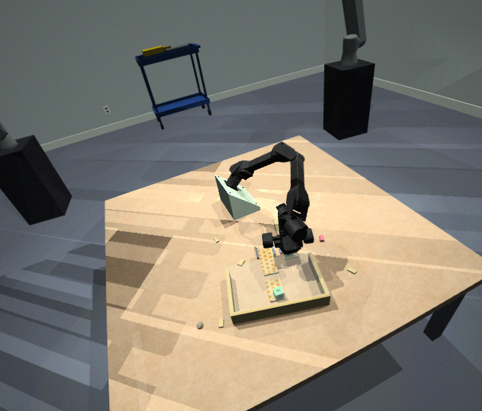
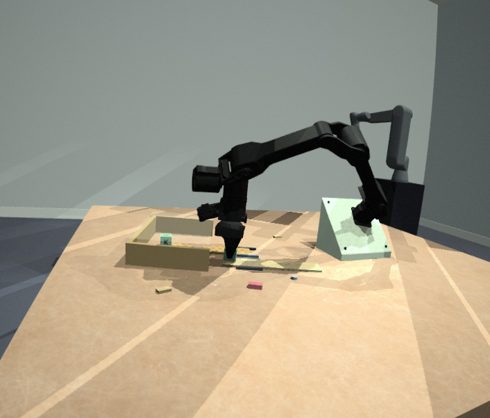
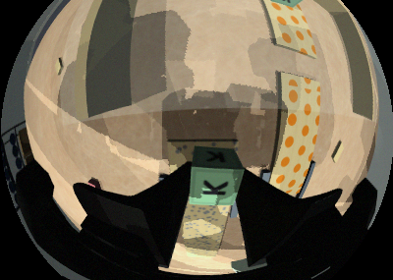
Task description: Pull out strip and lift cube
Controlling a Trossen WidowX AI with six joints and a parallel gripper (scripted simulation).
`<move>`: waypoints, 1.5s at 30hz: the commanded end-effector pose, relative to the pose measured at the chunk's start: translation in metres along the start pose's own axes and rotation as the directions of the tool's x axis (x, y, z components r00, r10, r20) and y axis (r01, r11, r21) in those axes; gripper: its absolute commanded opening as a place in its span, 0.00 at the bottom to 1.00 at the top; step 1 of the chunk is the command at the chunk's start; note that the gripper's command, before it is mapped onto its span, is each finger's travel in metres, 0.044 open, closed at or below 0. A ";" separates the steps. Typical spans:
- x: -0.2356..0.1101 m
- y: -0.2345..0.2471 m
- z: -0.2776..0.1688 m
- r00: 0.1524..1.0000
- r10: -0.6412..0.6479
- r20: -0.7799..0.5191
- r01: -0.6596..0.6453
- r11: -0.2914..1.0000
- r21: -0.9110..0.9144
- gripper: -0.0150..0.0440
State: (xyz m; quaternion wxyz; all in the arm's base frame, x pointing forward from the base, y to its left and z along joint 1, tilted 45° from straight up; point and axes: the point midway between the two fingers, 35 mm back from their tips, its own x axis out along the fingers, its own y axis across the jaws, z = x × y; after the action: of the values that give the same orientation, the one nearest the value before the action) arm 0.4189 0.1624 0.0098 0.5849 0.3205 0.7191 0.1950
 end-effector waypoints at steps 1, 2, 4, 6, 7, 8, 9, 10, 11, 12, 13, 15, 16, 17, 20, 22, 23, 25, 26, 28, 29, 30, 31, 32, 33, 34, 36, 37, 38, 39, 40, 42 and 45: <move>-0.010 -0.007 -0.009 1.000 -0.001 0.000 0.001 1.000 0.001 0.25; -0.013 -0.009 -0.012 1.000 -0.001 0.000 0.001 1.000 0.002 0.25; -0.019 -0.013 -0.019 1.000 -0.001 0.000 0.001 1.000 0.003 0.25; -0.024 -0.017 -0.025 1.000 -0.001 -0.001 0.001 1.000 0.004 0.25; -0.026 -0.019 -0.028 1.000 -0.001 -0.001 0.001 1.000 0.005 0.25; -0.029 -0.021 -0.032 1.000 -0.001 -0.002 0.001 1.000 0.005 0.25; -0.031 -0.023 -0.035 1.000 -0.001 -0.002 0.001 1.000 0.006 0.25; -0.034 -0.025 -0.039 1.000 -0.001 -0.002 0.001 1.000 0.006 0.25; -0.036 -0.027 -0.042 1.000 -0.001 -0.003 0.001 1.000 0.007 0.25; -0.038 -0.028 -0.045 1.000 0.000 -0.003 0.000 1.000 0.007 0.25; -0.039 -0.029 -0.047 1.000 0.000 -0.003 0.000 1.000 0.007 0.25; -0.039 -0.029 -0.047 1.000 0.000 -0.003 0.000 1.000 0.007 0.25; -0.039 -0.030 -0.048 1.000 0.000 -0.003 0.000 1.000 0.007 0.25; -0.039 -0.031 -0.049 1.000 0.000 -0.003 0.000 1.000 0.007 0.25; -0.040 -0.036 -0.057 1.000 -0.001 -0.004 0.001 1.000 0.008 0.25; -0.040 -0.039 -0.063 1.000 -0.001 -0.004 0.001 1.000 0.008 0.25; -0.040 -0.041 -0.066 1.000 -0.001 -0.004 0.001 1.000 0.008 0.25; -0.041 -0.045 -0.072 1.000 -0.001 -0.004 0.001 1.000 0.009 0.25; -0.041 -0.047 -0.075 1.000 -0.001 -0.004 0.001 1.000 0.009 0.25; -0.041 -0.050 -0.081 1.000 -0.001 -0.004 0.001 1.000 0.009 0.25; -0.040 -0.052 -0.084 1.000 -0.001 -0.004 0.002 1.000 0.009 0.25; -0.040 -0.054 -0.087 1.000 -0.002 -0.005 0.002 1.000 0.009 0.25; -0.040 -0.056 -0.091 1.000 -0.002 -0.005 0.002 1.000 0.009 0.25; -0.040 -0.057 -0.094 1.000 -0.002 -0.005 0.002 1.000 0.009 0.25; -0.040 -0.059 -0.097 1.000 -0.002 -0.005 0.002 1.000 0.009 0.25; -0.040 -0.061 -0.100 1.000 -0.002 -0.005 0.002 1.000 0.010 0.25; -0.040 -0.065 -0.107 1.000 -0.002 -0.006 0.002 1.000 0.010 0.25; -0.040 -0.067 -0.110 1.000 -0.002 -0.006 0.002 1.000 0.010 0.25; -0.039 -0.068 -0.114 1.000 -0.002 -0.006 0.002 1.000 0.011 0.25; -0.039 -0.070 -0.117 1.000 -0.002 -0.006 0.002 1.000 0.011 0.25; -0.039 -0.072 -0.120 1.000 -0.002 -0.007 0.002 1.000 0.011 0.25; -0.039 -0.073 -0.122 1.000 -0.002 -0.007 0.002 1.000 0.011 0.25; -0.047 -0.073 -0.121 1.000 -0.003 -0.006 0.003 1.000 0.011 0.25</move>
State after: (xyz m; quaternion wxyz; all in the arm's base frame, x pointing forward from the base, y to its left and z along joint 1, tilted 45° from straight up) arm 0.2901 0.0948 0.0203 0.5782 0.3242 0.7241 0.1905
